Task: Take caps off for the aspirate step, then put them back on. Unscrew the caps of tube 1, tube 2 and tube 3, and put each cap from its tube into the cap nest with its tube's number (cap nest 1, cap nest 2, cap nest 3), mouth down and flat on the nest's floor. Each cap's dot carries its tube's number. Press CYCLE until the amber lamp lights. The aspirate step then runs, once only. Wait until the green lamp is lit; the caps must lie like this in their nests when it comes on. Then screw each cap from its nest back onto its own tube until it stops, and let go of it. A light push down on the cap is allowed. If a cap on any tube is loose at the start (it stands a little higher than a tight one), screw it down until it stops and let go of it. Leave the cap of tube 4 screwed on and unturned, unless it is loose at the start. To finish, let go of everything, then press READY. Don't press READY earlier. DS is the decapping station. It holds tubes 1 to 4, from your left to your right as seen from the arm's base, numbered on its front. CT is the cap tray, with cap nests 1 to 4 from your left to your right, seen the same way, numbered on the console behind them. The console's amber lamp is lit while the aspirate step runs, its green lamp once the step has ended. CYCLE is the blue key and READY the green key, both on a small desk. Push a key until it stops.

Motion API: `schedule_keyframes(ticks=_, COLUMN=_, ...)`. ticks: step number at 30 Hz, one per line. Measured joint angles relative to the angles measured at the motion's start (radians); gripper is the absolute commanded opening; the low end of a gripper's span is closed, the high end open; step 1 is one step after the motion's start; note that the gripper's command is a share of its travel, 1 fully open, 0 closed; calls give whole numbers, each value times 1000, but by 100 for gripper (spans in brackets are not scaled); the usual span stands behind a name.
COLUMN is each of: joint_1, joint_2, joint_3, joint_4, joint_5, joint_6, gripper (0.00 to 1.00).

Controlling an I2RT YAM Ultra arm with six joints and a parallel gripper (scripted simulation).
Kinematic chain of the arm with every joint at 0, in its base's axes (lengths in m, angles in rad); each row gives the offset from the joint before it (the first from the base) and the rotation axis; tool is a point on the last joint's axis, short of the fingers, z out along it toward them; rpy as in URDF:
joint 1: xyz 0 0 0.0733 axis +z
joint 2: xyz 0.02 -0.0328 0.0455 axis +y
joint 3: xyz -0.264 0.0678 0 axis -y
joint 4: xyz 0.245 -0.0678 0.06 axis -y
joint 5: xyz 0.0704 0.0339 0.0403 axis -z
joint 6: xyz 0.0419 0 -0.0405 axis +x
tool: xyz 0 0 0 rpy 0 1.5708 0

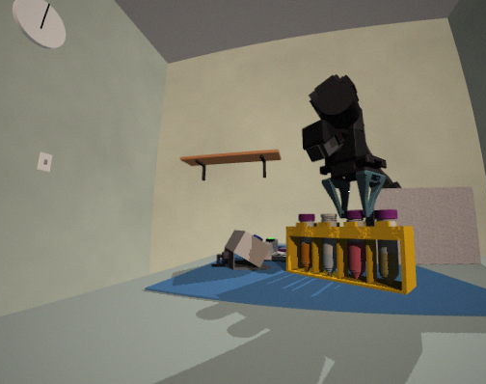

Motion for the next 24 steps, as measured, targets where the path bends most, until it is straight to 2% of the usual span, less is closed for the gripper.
schedule_keyframes(ticks=7, joint_1=0, joint_2=0, joint_3=0, joint_4=-2, joint_5=0, joint_6=-81, gripper=49)
schedule_keyframes(ticks=24, joint_1=0, joint_2=0, joint_3=0, joint_4=-2, joint_5=0, joint_6=-629, gripper=49)
